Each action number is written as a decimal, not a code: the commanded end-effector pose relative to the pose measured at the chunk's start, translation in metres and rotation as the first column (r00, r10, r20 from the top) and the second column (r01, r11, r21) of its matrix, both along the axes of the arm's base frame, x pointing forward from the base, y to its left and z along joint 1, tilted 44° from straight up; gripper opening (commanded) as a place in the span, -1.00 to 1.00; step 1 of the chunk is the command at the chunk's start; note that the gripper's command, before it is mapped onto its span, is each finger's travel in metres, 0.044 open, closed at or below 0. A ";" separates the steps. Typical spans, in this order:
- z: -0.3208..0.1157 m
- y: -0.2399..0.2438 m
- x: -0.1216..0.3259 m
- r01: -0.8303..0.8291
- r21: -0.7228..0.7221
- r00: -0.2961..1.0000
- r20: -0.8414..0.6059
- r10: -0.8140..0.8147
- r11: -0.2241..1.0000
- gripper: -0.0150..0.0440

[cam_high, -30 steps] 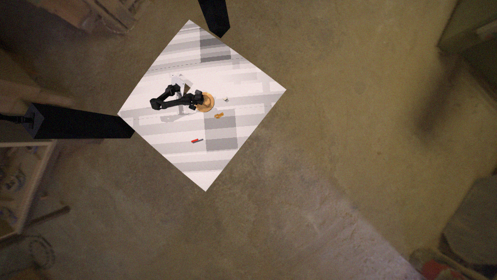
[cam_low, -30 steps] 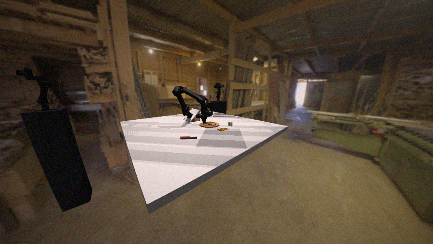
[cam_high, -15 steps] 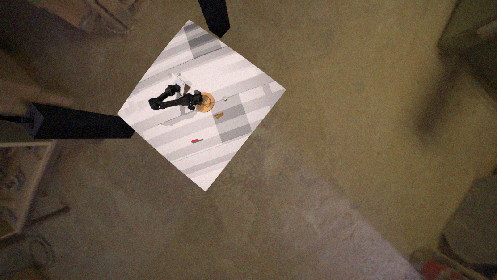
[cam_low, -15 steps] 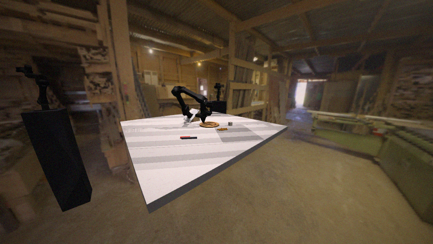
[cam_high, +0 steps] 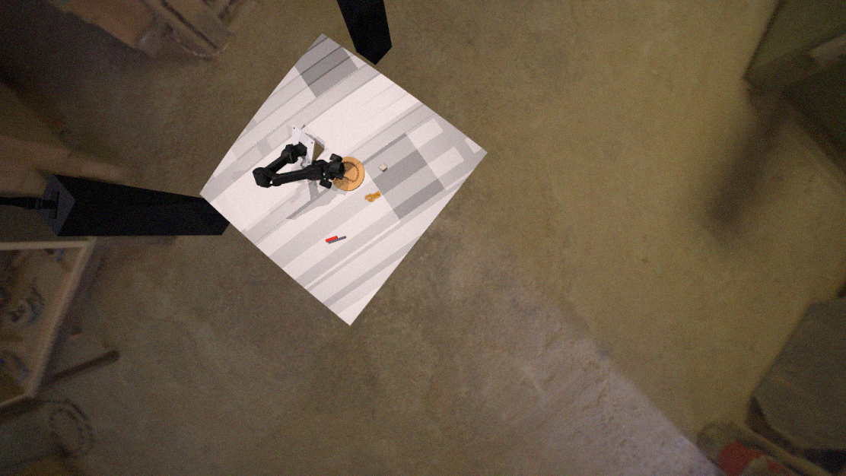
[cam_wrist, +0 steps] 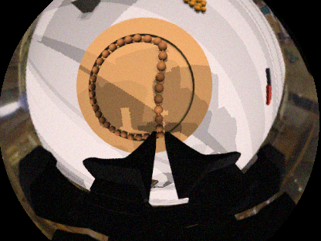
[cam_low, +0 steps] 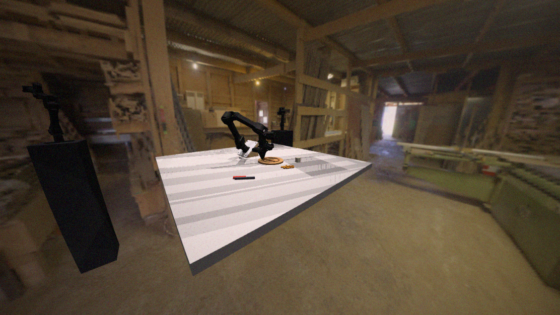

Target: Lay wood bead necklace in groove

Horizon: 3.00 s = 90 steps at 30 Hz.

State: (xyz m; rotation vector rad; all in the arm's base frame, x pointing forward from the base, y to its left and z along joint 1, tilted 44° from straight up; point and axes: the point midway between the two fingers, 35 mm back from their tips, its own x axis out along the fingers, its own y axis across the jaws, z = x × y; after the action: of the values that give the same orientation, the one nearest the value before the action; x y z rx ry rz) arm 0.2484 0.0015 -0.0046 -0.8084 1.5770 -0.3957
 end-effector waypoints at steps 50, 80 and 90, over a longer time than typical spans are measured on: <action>0.008 0.044 0.093 -0.184 0.013 0.968 -0.172 0.183 0.983 -0.08; -0.017 0.024 0.103 -0.203 0.016 0.961 -0.188 0.202 0.979 -0.08; -0.020 0.023 0.102 -0.200 0.021 0.962 -0.187 0.200 0.980 -0.44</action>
State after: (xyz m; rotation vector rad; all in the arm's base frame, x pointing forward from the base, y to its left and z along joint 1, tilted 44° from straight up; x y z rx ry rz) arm 0.3507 0.0236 -0.0251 -1.0181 1.6510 -0.1751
